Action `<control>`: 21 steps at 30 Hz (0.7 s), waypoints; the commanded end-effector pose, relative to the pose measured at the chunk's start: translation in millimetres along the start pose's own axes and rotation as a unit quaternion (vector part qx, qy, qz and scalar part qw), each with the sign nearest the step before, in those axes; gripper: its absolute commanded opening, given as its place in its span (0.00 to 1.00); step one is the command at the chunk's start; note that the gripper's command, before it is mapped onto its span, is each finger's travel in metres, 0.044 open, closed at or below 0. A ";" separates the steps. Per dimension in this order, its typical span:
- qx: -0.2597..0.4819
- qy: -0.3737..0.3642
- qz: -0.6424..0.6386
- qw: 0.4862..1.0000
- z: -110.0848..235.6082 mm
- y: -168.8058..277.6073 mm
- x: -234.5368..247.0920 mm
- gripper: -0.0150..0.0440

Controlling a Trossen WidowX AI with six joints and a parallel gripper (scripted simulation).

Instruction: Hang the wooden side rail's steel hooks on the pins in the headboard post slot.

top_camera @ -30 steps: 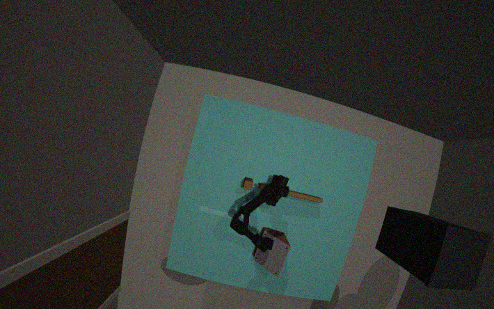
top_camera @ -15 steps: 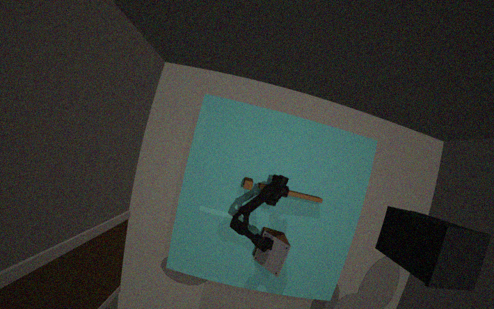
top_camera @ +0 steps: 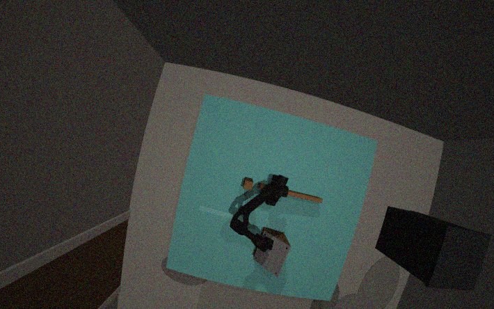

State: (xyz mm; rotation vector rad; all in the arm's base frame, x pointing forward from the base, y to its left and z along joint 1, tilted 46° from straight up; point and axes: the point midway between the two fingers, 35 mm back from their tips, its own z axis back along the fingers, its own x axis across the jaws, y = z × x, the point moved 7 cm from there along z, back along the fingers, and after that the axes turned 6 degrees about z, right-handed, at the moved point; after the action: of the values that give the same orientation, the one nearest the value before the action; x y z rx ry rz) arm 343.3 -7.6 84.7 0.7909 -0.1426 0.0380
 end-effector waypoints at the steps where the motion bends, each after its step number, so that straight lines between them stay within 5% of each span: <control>1: -0.003 -0.006 -0.002 1.000 4.7 0.6 1.6 0.25; 21: -0.003 -0.006 -0.002 1.000 4.7 2.8 1.3 0.25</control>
State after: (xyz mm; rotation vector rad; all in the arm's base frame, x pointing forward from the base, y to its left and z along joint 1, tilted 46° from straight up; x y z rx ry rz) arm 343.4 -6.0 86.5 0.7906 -0.1429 0.0382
